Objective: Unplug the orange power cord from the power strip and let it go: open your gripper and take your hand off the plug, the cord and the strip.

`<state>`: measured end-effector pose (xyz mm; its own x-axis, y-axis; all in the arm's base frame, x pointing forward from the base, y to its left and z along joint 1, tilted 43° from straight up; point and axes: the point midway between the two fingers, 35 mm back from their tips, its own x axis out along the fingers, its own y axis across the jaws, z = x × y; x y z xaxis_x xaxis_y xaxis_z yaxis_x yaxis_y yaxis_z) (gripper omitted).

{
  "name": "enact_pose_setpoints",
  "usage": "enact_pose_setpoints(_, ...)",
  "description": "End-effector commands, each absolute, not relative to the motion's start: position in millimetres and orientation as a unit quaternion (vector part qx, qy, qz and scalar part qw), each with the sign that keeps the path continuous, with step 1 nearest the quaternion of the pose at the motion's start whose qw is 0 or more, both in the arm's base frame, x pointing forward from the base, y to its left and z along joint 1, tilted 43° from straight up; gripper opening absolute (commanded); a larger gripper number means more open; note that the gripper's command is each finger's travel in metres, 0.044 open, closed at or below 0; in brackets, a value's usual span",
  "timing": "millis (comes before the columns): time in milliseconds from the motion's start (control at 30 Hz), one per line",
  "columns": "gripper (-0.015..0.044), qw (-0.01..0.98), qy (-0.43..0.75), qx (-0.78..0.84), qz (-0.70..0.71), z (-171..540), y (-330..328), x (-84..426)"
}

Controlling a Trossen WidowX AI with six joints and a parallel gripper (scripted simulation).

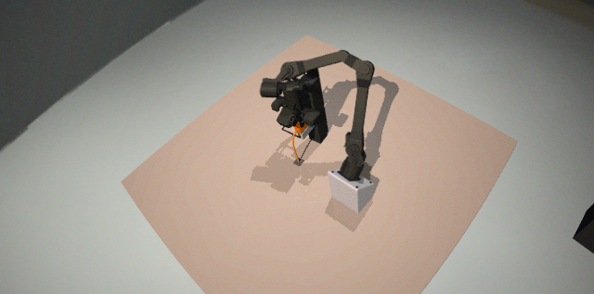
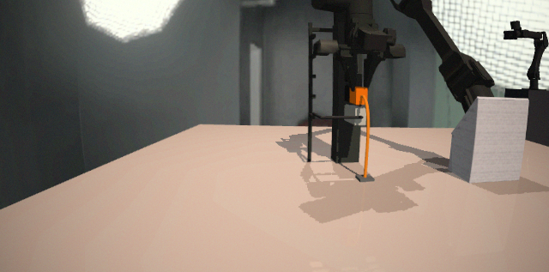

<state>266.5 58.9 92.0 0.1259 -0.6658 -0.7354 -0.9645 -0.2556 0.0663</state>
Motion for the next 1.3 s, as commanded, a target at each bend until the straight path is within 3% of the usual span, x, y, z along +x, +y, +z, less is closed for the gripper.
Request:
enact_pose_setpoints(0,0.0,0.222,0.567,-0.716,0.342,85.9,66.5,265.1)
enact_pose_setpoints(833,0.0,0.221,0.566,-0.716,0.343,60.4,97.5,254.6)
enact_pose_setpoints(1267,0.0341,0.219,0.566,-0.717,0.341,61.9,95.1,254.7)
